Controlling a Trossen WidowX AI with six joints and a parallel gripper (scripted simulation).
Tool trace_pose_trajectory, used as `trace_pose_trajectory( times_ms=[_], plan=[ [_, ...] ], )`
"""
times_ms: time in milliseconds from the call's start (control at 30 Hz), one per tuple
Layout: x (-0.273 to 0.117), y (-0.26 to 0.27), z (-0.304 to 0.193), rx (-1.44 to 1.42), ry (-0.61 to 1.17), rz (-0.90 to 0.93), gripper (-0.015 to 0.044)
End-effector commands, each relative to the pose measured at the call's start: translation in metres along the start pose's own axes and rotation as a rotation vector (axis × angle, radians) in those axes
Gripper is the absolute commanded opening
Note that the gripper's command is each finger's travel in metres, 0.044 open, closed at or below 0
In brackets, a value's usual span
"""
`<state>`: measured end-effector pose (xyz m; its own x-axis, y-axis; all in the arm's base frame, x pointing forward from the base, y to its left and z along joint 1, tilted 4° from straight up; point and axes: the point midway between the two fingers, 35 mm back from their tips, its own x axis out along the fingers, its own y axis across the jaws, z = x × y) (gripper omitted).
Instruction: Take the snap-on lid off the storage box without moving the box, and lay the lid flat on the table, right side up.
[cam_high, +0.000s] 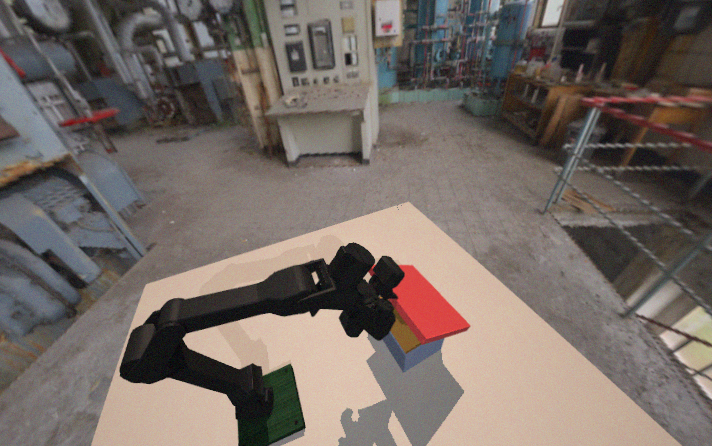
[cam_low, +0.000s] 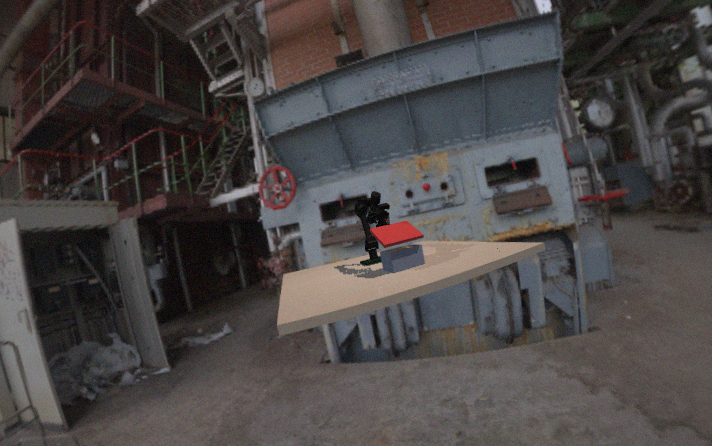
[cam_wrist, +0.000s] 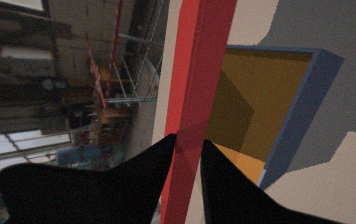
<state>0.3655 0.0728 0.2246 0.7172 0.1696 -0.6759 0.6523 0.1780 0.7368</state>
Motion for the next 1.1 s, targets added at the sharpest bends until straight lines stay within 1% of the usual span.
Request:
trace_pose_trajectory(
  times_ms=[0,1067],
  plan=[
    [-0.001,0.000,0.008,-0.005,0.005,0.010,0.0000],
    [-0.005,-0.002,0.072,-0.009,0.001,0.009,0.0000]
  ],
)
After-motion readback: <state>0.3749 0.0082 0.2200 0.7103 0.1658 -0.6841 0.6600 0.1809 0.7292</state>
